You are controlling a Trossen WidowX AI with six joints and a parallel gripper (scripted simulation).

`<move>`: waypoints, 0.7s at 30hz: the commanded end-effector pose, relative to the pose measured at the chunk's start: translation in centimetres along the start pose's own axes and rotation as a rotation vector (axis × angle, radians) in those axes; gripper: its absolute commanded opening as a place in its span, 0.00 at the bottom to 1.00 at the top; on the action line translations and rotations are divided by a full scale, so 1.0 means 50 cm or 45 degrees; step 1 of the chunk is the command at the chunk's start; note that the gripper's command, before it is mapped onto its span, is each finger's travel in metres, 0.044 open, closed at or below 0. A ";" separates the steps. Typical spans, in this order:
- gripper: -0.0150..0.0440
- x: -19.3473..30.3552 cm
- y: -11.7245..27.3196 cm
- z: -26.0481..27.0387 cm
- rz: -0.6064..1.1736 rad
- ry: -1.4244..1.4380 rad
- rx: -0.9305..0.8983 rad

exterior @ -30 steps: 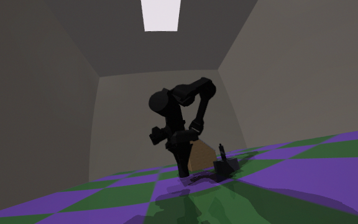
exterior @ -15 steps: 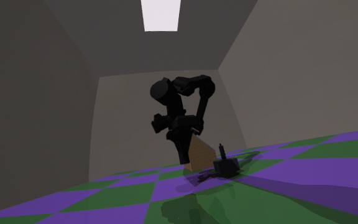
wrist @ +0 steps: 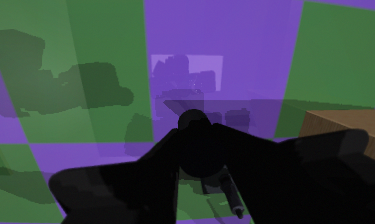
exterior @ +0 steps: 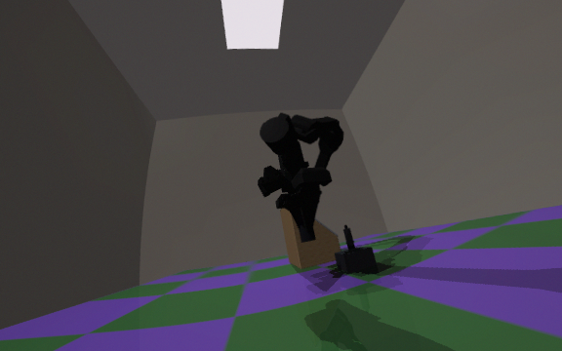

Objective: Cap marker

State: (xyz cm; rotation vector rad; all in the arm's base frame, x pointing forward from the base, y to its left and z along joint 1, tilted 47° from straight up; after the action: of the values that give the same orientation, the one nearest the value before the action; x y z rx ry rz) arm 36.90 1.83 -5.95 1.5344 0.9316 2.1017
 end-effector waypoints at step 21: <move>0.25 0.140 0.040 -0.022 0.012 -0.007 0.013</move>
State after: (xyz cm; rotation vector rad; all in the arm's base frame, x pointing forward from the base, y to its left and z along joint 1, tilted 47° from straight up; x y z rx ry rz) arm 34.51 4.01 -0.57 1.5305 0.9357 2.1052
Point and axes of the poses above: the point midway between the two fingers, 35 mm back from their tips, its own y axis back along the fingers, its own z axis across the jaws, x = y × z, the point moved 2 cm from there along y, back along the fingers, and after that the axes turned 6 degrees about y, right-handed, at the moved point
